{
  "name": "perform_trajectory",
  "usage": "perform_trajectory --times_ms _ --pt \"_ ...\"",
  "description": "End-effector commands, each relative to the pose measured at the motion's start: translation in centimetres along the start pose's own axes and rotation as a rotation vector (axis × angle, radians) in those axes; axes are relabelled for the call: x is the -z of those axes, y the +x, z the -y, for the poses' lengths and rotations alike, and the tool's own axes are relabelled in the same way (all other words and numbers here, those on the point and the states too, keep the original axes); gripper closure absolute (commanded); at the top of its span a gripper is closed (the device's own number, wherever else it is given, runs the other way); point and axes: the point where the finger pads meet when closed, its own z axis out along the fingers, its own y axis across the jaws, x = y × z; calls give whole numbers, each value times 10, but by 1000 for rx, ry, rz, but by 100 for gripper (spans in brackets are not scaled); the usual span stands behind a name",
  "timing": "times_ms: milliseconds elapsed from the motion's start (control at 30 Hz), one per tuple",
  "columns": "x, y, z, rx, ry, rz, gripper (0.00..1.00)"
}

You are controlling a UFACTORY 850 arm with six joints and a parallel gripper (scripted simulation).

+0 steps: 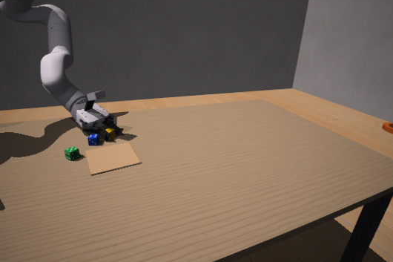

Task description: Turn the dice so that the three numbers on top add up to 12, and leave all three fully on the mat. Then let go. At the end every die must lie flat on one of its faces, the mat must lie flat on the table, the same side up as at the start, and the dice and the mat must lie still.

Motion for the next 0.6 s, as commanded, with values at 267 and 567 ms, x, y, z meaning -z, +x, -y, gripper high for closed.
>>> perform_trajectory --times_ms 267,567 --pt "2 1 0 -1 1 -1 53" --pt "29 1 0 -1 1 -1 53"
